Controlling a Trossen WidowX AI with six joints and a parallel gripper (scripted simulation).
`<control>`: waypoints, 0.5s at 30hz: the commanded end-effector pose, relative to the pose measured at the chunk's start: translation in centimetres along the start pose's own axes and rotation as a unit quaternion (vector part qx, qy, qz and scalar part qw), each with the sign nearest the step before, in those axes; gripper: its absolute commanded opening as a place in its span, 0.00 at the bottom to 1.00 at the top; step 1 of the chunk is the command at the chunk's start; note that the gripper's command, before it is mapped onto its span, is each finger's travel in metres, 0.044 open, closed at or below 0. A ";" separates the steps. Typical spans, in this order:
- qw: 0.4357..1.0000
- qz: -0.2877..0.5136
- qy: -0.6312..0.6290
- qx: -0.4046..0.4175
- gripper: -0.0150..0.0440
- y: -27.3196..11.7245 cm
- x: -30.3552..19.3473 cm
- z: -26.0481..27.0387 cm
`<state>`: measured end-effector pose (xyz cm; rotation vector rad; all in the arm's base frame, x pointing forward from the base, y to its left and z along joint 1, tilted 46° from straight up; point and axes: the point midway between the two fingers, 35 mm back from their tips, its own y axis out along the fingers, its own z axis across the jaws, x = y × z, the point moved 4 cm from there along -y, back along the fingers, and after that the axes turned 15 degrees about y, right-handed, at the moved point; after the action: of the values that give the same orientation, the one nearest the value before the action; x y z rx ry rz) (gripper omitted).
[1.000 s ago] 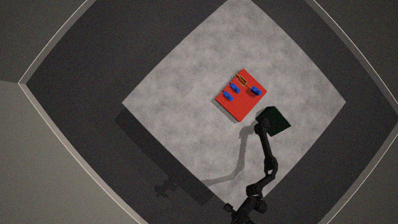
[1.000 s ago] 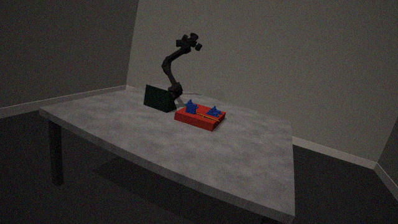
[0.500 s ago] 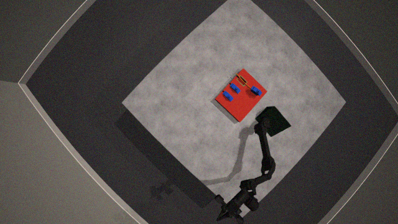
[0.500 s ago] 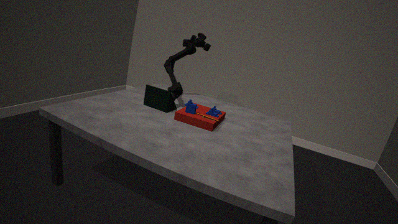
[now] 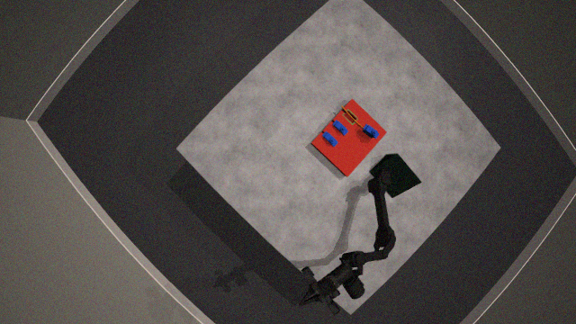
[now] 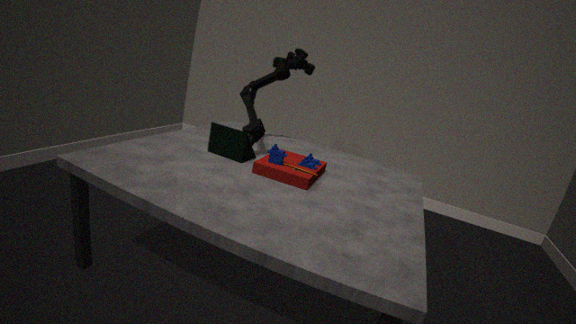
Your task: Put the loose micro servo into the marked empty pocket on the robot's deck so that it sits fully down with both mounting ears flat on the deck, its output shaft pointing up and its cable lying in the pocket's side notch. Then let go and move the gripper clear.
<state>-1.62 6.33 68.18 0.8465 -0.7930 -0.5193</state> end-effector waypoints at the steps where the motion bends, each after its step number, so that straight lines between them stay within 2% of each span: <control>1: 1.000 -0.022 -0.008 -0.018 0.25 -0.1 1.4 -1.8; 15: 0.990 -0.086 -0.027 -0.104 0.25 -0.8 6.4 -8.9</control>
<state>6.77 5.75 67.02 0.7501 -0.7289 -0.7135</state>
